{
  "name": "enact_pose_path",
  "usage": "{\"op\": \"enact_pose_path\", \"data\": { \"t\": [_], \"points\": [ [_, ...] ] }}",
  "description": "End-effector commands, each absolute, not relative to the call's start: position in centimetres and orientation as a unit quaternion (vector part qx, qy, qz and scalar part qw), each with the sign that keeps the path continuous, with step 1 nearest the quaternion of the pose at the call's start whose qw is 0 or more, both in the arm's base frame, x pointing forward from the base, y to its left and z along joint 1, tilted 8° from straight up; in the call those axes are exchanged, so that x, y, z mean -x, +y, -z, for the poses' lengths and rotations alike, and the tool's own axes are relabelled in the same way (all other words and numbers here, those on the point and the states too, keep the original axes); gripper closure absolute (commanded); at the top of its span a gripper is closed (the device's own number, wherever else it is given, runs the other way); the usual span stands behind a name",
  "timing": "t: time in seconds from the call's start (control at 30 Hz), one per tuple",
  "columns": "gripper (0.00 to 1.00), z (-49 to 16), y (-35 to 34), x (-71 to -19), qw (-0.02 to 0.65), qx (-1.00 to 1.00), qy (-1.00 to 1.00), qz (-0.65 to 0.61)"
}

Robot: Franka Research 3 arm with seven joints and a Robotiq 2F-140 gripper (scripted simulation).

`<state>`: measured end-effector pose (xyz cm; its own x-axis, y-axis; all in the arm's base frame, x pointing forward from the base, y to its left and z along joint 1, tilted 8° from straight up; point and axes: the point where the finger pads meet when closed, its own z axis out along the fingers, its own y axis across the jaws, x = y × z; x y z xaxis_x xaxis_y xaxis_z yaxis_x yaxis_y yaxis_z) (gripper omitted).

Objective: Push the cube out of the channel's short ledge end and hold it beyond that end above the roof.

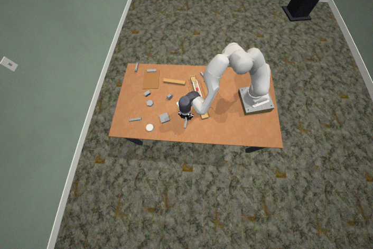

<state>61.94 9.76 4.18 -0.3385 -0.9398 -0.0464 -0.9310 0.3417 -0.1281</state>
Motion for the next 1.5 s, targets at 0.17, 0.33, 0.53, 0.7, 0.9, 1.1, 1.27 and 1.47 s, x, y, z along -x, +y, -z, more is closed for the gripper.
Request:
{"op": "enact_pose_path", "data": {
  "t": [0.17, 0.33, 0.53, 0.7, 0.9, 1.1, 1.27, 1.47],
  "points": [
    [1.00, -10.3, 9.8, -61.3, 0.058, 0.574, 0.816, 0.041],
    [1.00, -14.4, 9.8, -60.7, 0.058, 0.574, 0.816, 0.041],
    [1.00, -14.8, 9.8, -60.7, 0.058, 0.574, 0.816, 0.041],
    [1.00, -14.8, 9.8, -60.7, 0.058, 0.574, 0.816, 0.041],
    [1.00, -14.8, 9.8, -60.7, 0.058, 0.574, 0.816, 0.041],
    [1.00, -14.8, 9.8, -60.7, 0.058, 0.574, 0.816, 0.041],
    [1.00, -14.8, 9.8, -60.7, 0.058, 0.574, 0.816, 0.041],
    [1.00, -14.8, 9.8, -60.7, 0.058, 0.574, 0.816, 0.041]
  ]
}}
